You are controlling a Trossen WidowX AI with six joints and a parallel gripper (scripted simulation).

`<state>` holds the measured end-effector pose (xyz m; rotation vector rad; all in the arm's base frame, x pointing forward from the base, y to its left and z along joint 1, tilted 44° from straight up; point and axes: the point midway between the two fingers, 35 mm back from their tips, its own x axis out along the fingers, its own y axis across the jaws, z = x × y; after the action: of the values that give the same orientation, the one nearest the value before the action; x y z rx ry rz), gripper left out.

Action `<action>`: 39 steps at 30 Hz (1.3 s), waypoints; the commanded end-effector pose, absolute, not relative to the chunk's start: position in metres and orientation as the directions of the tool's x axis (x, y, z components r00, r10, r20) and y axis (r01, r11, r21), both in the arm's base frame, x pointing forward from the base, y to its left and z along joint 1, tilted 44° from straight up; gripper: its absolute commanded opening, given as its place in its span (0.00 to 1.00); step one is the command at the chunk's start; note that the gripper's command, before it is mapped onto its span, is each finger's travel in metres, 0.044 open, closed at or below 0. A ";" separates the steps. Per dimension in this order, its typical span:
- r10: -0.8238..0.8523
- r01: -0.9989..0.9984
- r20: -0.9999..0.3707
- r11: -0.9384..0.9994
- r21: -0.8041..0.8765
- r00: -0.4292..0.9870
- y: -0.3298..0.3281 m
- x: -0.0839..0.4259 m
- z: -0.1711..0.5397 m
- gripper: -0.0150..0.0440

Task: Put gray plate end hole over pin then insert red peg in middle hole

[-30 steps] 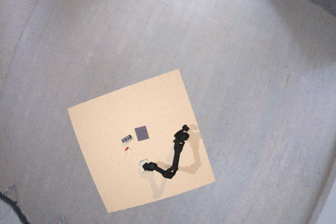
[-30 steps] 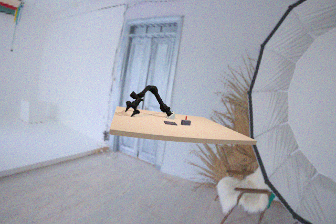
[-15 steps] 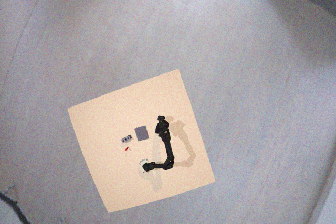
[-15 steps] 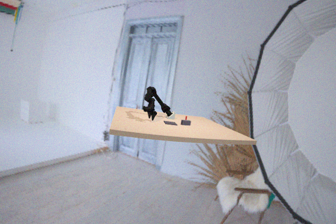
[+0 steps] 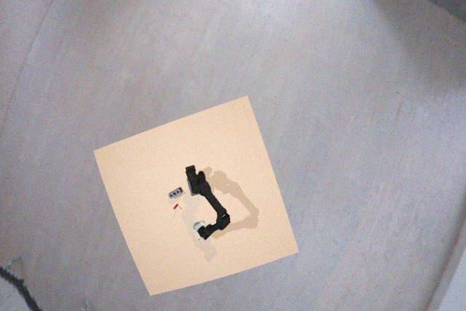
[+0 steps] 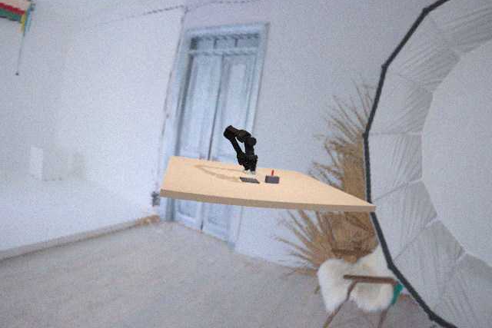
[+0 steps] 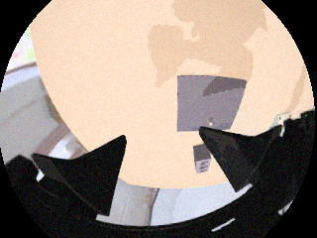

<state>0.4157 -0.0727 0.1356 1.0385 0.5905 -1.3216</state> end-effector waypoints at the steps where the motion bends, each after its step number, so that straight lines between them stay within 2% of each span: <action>1: -0.496 0.985 -0.860 -0.051 0.166 0.120 -0.017 0.411 0.108 1.00; 8: -0.592 1.000 -0.806 -0.003 -0.013 -0.012 0.084 0.377 0.064 1.00; 12: -0.670 0.998 -0.741 0.001 -0.068 -0.050 0.116 0.359 0.052 1.00; 19: -0.674 0.998 -0.737 0.001 -0.070 -0.051 0.116 0.358 0.050 1.00; 26: -0.680 0.997 -0.731 0.002 -0.081 -0.058 0.075 0.355 0.005 1.00; 39: -0.680 0.997 -0.730 0.002 -0.081 -0.058 0.060 0.354 -0.012 1.00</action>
<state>0.3537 0.0636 -0.0079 0.5926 0.7060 -1.5080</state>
